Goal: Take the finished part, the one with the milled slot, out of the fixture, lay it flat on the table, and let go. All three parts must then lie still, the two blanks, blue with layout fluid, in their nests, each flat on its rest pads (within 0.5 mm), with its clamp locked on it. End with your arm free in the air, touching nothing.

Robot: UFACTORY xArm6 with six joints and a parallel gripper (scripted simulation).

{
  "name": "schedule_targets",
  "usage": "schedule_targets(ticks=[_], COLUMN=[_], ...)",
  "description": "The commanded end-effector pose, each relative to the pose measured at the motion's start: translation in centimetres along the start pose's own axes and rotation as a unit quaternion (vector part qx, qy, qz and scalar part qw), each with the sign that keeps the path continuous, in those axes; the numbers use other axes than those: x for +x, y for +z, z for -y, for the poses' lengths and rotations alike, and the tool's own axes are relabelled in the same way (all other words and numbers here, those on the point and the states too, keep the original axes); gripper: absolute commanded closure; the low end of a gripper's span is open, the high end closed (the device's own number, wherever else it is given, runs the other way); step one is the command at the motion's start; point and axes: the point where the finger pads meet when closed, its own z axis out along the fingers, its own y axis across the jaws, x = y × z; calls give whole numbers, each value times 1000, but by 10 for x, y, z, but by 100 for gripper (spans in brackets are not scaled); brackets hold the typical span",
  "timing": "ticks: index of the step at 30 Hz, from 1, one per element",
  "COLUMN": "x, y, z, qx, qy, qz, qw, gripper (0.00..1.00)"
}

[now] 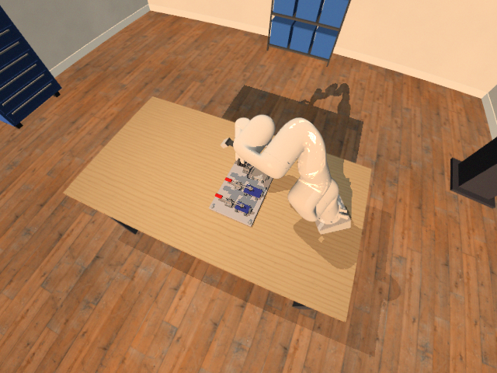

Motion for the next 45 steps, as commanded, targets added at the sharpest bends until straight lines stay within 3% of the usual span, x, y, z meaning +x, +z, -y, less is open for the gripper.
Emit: schedule_targets(ticks=[1,45], x=[-2,-15], y=[-1,-2], z=[0,0], qx=[0,0], qy=[0,0], qz=[-1,-1], qw=[1000,1000], gripper=[100,100])
